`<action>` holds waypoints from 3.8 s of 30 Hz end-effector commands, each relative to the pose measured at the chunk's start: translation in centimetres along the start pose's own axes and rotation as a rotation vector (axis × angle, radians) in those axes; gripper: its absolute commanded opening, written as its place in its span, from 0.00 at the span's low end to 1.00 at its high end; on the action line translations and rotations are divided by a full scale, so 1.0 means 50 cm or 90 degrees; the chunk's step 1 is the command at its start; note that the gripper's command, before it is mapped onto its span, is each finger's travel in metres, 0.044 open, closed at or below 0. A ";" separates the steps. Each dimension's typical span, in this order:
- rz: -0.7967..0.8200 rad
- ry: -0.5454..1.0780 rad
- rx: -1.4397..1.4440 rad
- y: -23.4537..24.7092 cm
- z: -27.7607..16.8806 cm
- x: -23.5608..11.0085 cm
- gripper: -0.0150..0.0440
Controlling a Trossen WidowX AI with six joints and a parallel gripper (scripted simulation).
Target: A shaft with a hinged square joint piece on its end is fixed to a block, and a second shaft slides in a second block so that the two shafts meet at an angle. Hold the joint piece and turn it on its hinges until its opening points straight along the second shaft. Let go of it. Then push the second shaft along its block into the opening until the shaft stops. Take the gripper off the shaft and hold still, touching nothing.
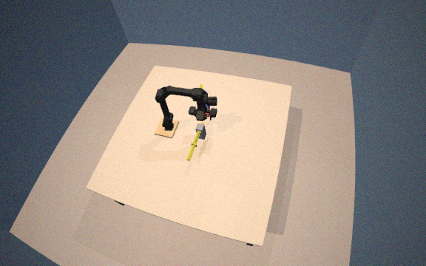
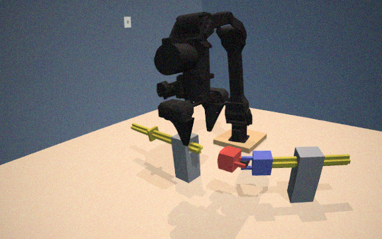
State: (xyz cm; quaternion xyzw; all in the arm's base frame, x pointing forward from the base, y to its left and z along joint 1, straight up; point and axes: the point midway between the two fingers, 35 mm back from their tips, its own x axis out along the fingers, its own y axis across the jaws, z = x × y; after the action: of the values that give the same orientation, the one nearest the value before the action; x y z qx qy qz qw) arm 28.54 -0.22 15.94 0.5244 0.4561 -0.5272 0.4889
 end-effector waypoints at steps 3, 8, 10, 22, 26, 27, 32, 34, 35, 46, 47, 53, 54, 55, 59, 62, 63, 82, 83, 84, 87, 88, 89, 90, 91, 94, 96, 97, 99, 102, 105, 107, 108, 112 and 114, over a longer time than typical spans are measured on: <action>-0.003 -0.003 0.003 -0.002 0.000 0.050 1.00; -0.004 -0.003 0.003 -0.007 -0.001 0.087 1.00; -0.004 -0.003 0.003 -0.007 -0.001 0.092 1.00; -0.004 0.000 0.003 -0.004 -0.084 0.089 1.00; -0.004 0.001 0.003 -0.006 -0.119 0.088 1.00; -0.004 0.001 0.003 -0.007 -0.128 0.088 1.00; -0.004 0.001 0.003 -0.009 -0.141 0.088 1.00; -0.004 0.001 0.003 -0.008 -0.141 0.092 1.00; -0.004 0.001 0.003 -0.008 -0.141 0.096 1.00; -0.004 0.001 0.003 -0.007 -0.142 0.132 1.00; -0.004 0.001 0.003 -0.007 -0.142 0.135 1.00; -0.004 0.001 0.003 -0.008 -0.142 0.146 0.96; -0.004 0.001 0.003 -0.008 -0.142 0.146 0.91; -0.004 0.001 0.003 -0.008 -0.142 0.146 0.87; -0.004 0.001 0.003 -0.008 -0.142 0.146 0.69; -0.004 0.001 0.003 -0.008 -0.142 0.146 0.56; -0.004 0.001 0.003 -0.008 -0.142 0.146 0.56; -0.004 0.001 0.003 -0.008 -0.142 0.146 0.56; -0.004 0.001 0.003 -0.008 -0.142 0.146 0.56; -0.004 0.001 0.003 -0.008 -0.142 0.146 0.56; -0.004 0.001 0.003 -0.008 -0.142 0.146 0.56; -0.004 0.001 0.003 -0.008 -0.142 0.146 0.56; -0.004 0.001 0.003 -0.008 -0.142 0.146 0.56; -0.004 0.001 0.003 -0.008 -0.142 0.146 0.56; -0.004 0.001 0.003 -0.008 -0.142 0.146 0.56; -0.004 0.001 0.003 -0.008 -0.142 0.146 0.56; -0.004 0.001 0.003 -0.008 -0.142 0.146 0.56; -0.004 0.001 0.003 -0.008 -0.142 0.146 0.56; -0.004 0.001 0.003 -0.008 -0.142 0.146 0.56; -0.004 0.001 0.003 -0.008 -0.142 0.146 0.56; -0.004 0.001 0.003 -0.008 -0.142 0.146 0.56; -0.004 0.001 0.003 -0.008 -0.142 0.146 0.56; -0.004 0.001 0.003 -0.008 -0.142 0.146 0.56; -0.004 0.001 0.003 -0.008 -0.142 0.146 0.56; -0.004 0.001 0.003 -0.008 -0.142 0.146 0.56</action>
State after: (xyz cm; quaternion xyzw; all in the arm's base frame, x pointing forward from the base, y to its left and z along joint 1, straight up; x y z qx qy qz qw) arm 29.13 6.59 8.44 0.5232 0.4575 -0.5283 0.4877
